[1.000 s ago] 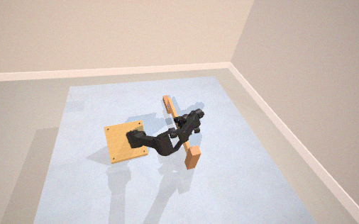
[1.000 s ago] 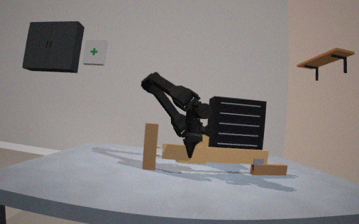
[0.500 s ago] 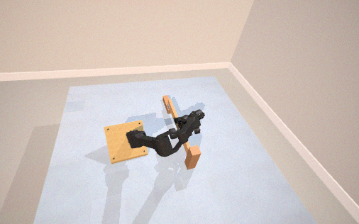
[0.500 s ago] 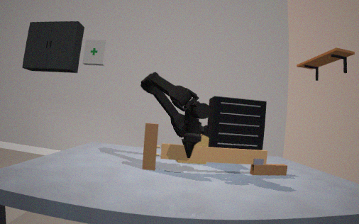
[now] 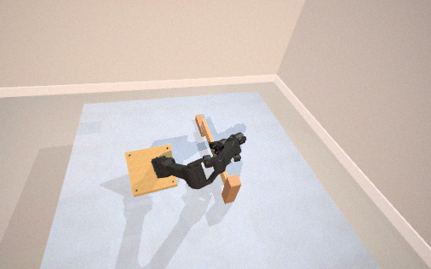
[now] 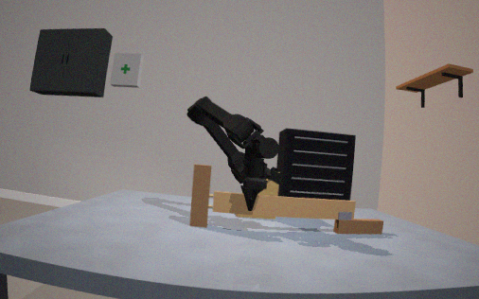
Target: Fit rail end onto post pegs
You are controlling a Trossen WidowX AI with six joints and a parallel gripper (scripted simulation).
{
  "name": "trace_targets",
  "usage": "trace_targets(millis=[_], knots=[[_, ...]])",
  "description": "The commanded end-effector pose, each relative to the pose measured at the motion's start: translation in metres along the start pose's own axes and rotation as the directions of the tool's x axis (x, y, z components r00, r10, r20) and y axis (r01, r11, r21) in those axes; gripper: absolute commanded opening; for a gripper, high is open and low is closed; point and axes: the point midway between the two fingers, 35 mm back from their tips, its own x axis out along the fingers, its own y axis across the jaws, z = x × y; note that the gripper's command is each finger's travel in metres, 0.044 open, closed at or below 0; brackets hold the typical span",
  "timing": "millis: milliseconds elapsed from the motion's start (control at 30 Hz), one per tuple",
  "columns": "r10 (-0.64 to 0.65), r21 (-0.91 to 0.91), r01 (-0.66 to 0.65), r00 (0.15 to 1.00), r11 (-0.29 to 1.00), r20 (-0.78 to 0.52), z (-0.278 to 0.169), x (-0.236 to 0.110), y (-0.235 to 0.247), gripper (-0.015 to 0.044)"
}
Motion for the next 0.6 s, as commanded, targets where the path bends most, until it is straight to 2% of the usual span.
trace_targets(millis=[0,567], knots=[[-0.001,-0.005,0.001,1.000,1.000,-0.001,-0.0017,-0.0002,0.0001,0.0000],[0.000,-0.005,0.000,1.000,1.000,-0.001,-0.0071,-0.0009,0.0000,0.0000]])
